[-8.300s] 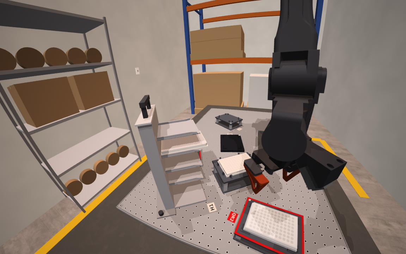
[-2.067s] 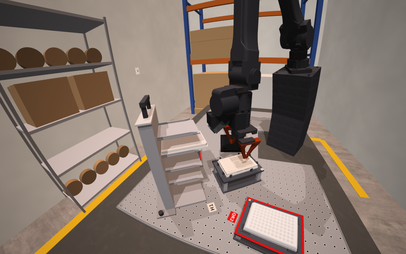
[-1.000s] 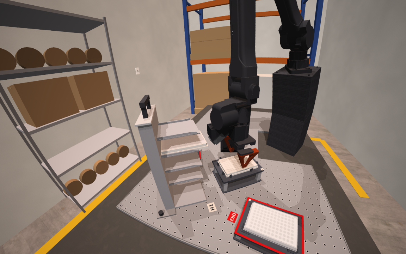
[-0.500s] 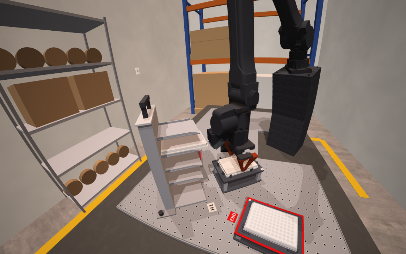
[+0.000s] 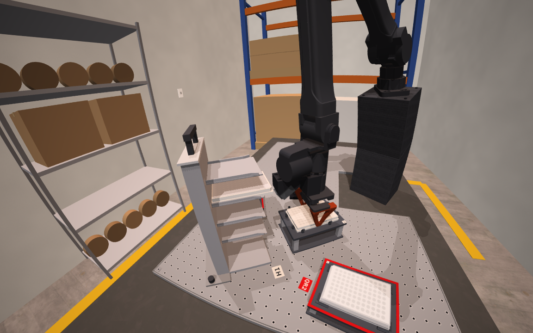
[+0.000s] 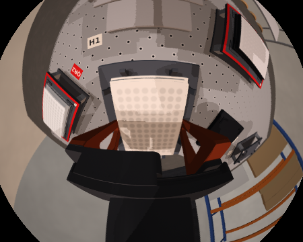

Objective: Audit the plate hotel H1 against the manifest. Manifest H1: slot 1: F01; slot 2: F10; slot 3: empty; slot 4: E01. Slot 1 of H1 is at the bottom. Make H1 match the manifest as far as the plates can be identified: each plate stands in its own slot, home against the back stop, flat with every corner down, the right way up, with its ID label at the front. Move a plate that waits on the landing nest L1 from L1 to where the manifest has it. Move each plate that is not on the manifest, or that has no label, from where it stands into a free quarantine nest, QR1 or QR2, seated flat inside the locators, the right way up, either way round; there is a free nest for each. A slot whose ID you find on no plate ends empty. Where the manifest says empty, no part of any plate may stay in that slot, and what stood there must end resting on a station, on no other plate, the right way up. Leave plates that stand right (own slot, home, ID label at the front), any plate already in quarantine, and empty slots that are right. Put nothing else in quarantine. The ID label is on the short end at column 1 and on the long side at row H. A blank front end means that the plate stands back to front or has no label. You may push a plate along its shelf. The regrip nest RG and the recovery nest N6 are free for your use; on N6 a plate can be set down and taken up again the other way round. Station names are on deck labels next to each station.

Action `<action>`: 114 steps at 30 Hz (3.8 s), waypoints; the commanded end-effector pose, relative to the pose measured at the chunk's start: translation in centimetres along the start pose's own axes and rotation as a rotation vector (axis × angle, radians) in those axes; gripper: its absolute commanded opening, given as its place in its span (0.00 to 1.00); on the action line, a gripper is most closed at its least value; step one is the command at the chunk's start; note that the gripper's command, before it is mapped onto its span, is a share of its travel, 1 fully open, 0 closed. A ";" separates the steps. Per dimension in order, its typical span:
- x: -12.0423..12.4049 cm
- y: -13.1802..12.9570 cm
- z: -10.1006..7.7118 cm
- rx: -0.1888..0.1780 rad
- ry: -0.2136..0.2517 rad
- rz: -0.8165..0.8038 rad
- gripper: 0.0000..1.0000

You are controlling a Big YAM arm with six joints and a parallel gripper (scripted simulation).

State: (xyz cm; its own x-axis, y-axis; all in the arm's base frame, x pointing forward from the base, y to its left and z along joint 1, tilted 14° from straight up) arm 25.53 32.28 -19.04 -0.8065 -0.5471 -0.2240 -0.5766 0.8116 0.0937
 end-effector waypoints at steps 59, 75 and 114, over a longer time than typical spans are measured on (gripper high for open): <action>0.0 0.2 -3.9 0.004 -0.001 0.001 0.86; 0.3 0.0 -4.8 0.007 0.006 0.001 0.86; -0.4 -0.2 -12.7 0.002 -0.014 -0.001 0.86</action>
State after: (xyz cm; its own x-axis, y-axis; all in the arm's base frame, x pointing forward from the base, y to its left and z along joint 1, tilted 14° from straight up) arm 23.73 30.01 -8.07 -0.8068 -0.5488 -0.2190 -0.5766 0.8121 0.0892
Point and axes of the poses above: the point where the finger pads meet when closed, its own z axis out along the fingers, its own y axis across the jaws, x = y × z, the point moved 4 cm from there along -z, back along the fingers
